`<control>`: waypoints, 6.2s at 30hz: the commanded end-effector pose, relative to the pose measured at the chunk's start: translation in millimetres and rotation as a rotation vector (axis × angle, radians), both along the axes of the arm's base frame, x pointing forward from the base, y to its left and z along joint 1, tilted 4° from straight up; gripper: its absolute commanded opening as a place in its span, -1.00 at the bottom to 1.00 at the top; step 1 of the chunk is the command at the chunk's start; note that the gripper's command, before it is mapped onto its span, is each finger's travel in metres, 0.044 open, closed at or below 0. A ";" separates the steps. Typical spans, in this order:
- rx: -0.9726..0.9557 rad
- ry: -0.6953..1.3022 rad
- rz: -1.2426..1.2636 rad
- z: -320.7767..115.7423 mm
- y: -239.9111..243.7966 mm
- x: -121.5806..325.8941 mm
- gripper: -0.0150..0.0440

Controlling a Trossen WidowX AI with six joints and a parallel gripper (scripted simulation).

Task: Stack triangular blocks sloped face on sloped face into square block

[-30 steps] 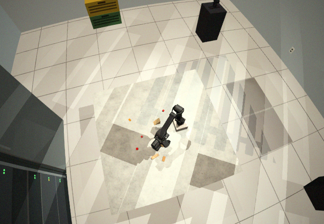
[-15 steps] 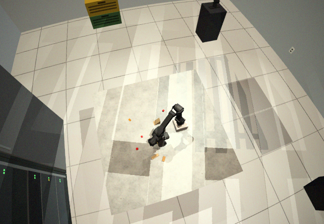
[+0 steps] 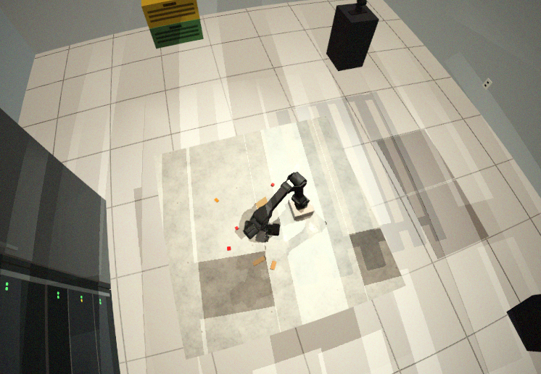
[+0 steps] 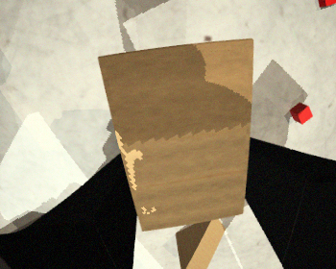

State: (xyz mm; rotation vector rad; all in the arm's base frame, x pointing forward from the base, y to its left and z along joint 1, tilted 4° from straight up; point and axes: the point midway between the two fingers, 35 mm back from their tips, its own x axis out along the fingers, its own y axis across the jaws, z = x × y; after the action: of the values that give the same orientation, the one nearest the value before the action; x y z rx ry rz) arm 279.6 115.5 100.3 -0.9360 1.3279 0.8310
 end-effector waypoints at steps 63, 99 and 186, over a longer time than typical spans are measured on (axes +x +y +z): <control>0.181 -0.082 -2.272 27.2 -108.4 18.9 -0.49; 0.290 -0.138 -3.517 41.6 -171.2 8.0 -0.49; 0.393 -0.196 -4.258 -54.2 -213.2 -34.8 -0.49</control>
State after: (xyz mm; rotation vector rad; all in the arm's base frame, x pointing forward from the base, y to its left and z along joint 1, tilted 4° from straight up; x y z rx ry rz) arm 244.0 -97.4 45.8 -2.3385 0.0741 2.1649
